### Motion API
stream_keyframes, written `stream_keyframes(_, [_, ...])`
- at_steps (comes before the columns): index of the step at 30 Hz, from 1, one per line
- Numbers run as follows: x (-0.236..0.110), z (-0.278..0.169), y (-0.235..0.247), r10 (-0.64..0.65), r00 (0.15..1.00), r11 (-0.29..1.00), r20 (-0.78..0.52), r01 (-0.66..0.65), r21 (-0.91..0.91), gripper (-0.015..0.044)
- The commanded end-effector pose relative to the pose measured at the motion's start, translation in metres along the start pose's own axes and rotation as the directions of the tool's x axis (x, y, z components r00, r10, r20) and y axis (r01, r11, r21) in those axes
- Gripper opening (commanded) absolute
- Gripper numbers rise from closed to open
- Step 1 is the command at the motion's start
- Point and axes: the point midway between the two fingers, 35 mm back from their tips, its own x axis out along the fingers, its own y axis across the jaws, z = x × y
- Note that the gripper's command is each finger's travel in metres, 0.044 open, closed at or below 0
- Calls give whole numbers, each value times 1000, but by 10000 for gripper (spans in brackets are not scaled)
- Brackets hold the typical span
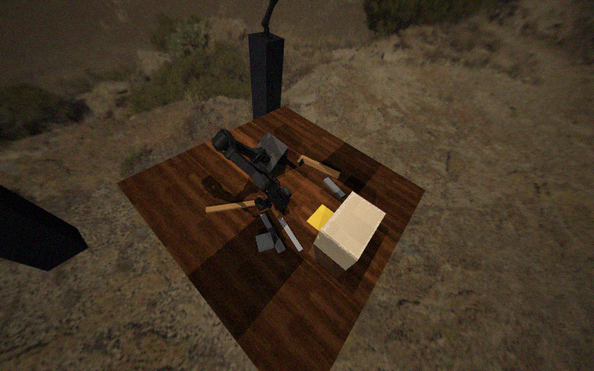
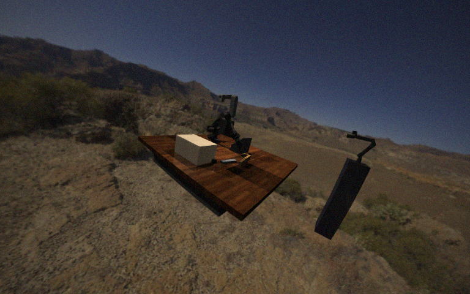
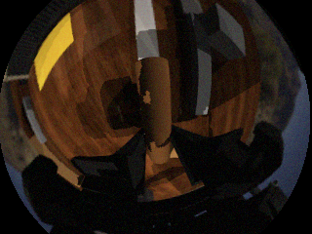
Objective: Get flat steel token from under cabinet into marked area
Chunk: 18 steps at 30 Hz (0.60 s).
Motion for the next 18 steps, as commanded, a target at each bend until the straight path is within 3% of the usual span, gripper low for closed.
stream_keyframes(1, [0, 0, -1, -1, 1000, 999, 2, 1, 43, 0])
stream_keyframes(18, [0, 0, -1, -1, 1000, 984, 2, 1, 177, 0])
